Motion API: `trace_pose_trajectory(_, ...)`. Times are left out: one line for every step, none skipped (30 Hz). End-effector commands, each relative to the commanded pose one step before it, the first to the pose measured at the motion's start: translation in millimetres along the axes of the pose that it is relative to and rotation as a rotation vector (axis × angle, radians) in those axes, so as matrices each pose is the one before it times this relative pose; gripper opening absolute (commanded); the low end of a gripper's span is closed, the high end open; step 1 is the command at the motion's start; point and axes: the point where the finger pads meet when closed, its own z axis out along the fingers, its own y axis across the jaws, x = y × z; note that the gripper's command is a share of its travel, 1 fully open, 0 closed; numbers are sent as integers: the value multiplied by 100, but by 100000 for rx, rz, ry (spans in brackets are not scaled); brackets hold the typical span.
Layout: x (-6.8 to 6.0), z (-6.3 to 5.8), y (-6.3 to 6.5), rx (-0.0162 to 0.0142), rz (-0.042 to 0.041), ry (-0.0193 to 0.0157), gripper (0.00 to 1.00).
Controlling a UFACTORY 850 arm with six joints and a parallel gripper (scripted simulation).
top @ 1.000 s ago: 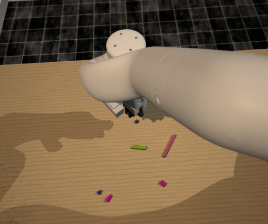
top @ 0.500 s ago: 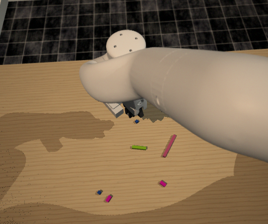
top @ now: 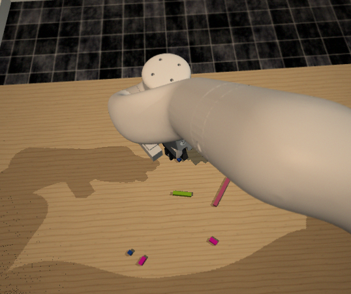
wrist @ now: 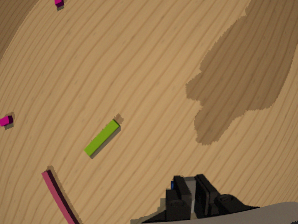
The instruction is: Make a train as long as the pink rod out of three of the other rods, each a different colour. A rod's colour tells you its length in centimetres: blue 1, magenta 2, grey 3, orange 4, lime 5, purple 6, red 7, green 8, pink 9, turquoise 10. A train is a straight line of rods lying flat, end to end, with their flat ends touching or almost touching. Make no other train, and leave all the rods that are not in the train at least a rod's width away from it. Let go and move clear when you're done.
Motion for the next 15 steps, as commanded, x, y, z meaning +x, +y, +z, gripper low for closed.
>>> trace_pose_trajectory(171,2235,64,-150,-66,204,4)
trace_pose_trajectory(8,452,-9,0,0,0,4)
trace_pose_trajectory(0,0,0,0,0,0,4)
trace_pose_trajectory(0,0,0,0,0,0,4)
trace_pose_trajectory(7,428,-8,0,0,0,4)
trace_pose_trajectory(6,398,-8,0,0,0,4)
trace_pose_trajectory(6,364,-7,0,0,0,4)
trace_pose_trajectory(6,327,-6,0,0,0,4)
trace_pose_trajectory(4,288,-6,0,0,0,4)
trace_pose_trajectory(5,247,-5,0,0,0,4)
trace_pose_trajectory(3,206,-4,0,0,0,4)
trace_pose_trajectory(3,165,-3,0,0,0,4)
trace_pose_trajectory(2,126,-2,0,0,0,4)
trace_pose_trajectory(1,90,-2,0,0,0,4)
trace_pose_trajectory(1,58,-1,0,0,0,4)
